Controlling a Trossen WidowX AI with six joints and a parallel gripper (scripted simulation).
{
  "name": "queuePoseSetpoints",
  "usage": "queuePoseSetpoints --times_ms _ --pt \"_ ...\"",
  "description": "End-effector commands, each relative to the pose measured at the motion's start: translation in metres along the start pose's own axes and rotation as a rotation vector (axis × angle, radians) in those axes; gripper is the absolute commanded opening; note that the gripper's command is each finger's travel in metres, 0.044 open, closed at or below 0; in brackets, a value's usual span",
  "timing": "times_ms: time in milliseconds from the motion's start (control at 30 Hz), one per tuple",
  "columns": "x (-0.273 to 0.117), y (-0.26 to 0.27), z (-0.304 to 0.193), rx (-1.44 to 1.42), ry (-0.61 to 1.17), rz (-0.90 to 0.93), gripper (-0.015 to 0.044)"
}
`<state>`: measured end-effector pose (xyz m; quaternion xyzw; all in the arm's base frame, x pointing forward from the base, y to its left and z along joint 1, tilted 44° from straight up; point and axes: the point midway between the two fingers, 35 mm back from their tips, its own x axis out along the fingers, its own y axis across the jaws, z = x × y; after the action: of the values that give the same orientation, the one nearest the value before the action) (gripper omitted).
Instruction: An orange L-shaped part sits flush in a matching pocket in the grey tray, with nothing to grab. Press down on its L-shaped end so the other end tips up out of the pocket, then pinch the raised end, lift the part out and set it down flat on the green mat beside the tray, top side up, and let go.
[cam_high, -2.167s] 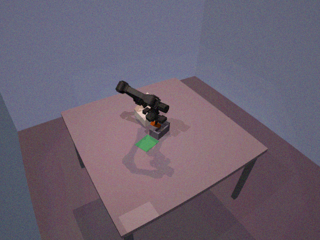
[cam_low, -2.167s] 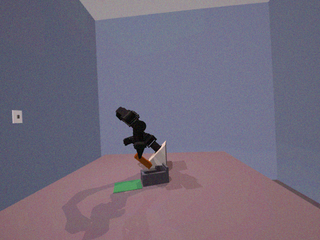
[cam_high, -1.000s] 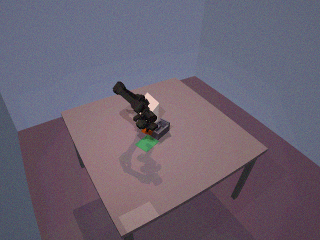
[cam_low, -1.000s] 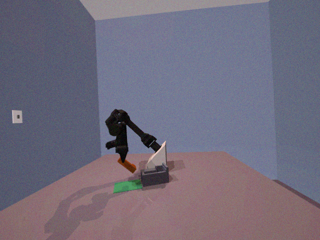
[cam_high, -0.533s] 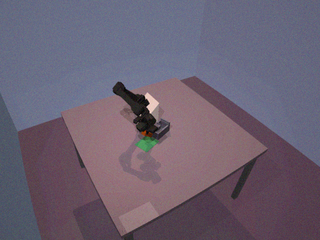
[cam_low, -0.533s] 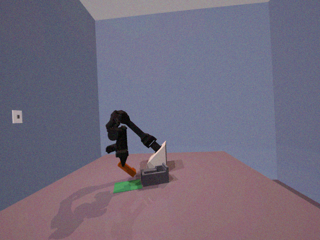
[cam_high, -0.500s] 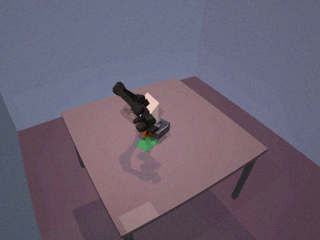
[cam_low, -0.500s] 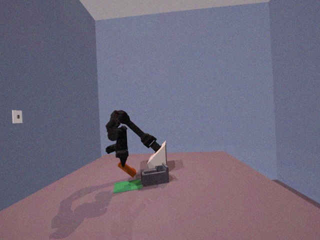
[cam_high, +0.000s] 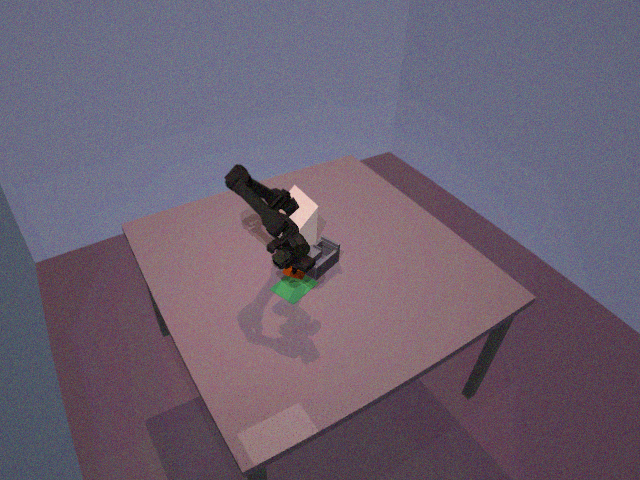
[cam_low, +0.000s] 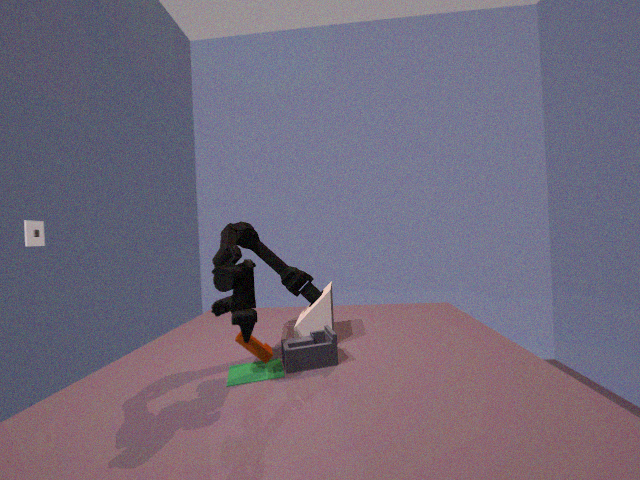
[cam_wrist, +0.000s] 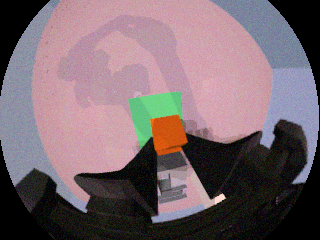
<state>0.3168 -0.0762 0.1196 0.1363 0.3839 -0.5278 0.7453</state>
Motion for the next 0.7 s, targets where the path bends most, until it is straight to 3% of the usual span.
queuePoseSetpoints --times_ms 0,633,667 --pt "0.007 0.000 -0.001 -0.006 0.001 0.001 0.0000" --pt "0.020 -0.001 0.000 -0.001 -0.004 -0.003 0.0000" --pt "0.020 -0.001 0.000 -0.001 -0.004 -0.003 0.0026"
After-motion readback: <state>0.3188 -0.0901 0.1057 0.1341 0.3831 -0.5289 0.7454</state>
